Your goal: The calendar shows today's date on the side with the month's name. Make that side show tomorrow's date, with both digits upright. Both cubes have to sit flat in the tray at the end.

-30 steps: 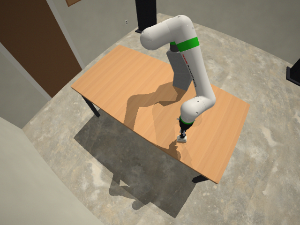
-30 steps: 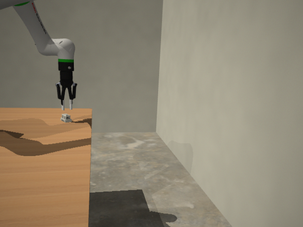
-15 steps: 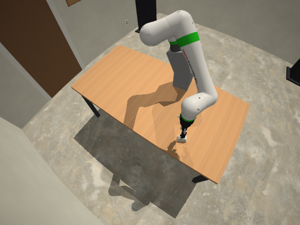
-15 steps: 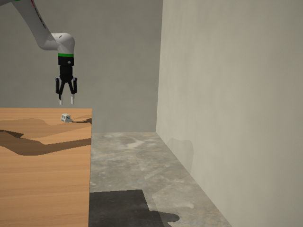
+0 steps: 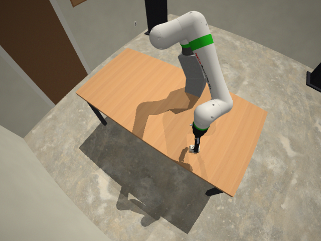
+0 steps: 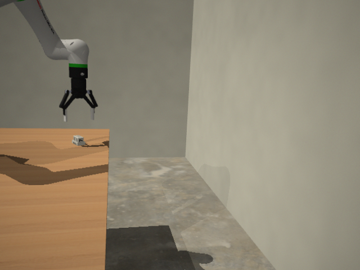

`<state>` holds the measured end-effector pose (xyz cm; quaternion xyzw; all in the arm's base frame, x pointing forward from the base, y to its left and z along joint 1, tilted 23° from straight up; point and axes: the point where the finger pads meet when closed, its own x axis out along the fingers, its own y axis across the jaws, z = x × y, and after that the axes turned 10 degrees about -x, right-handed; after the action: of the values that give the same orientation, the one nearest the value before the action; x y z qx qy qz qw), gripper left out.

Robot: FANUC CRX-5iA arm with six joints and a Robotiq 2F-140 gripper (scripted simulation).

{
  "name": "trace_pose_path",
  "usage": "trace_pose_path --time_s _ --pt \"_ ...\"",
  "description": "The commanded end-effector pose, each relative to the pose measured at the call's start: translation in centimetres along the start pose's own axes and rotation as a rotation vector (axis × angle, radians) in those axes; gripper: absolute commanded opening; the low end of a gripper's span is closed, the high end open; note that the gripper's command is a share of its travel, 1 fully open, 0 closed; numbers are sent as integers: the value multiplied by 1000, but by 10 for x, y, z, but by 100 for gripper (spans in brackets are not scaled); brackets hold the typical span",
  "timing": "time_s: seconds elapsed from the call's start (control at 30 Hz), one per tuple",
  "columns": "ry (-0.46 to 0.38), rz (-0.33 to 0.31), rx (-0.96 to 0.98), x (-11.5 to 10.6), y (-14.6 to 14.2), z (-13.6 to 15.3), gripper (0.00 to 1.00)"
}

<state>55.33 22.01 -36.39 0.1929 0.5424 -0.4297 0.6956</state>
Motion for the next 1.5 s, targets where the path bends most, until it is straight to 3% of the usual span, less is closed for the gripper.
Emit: trace_pose_path --time_s 0.0,0.33,1.0,1.47 --pt "0 0 0 0 0 0 100" --pt "0 0 0 -5 0 0 100" --pt "0 0 0 -55 0 0 100" --pt "0 0 0 -57 0 0 100"
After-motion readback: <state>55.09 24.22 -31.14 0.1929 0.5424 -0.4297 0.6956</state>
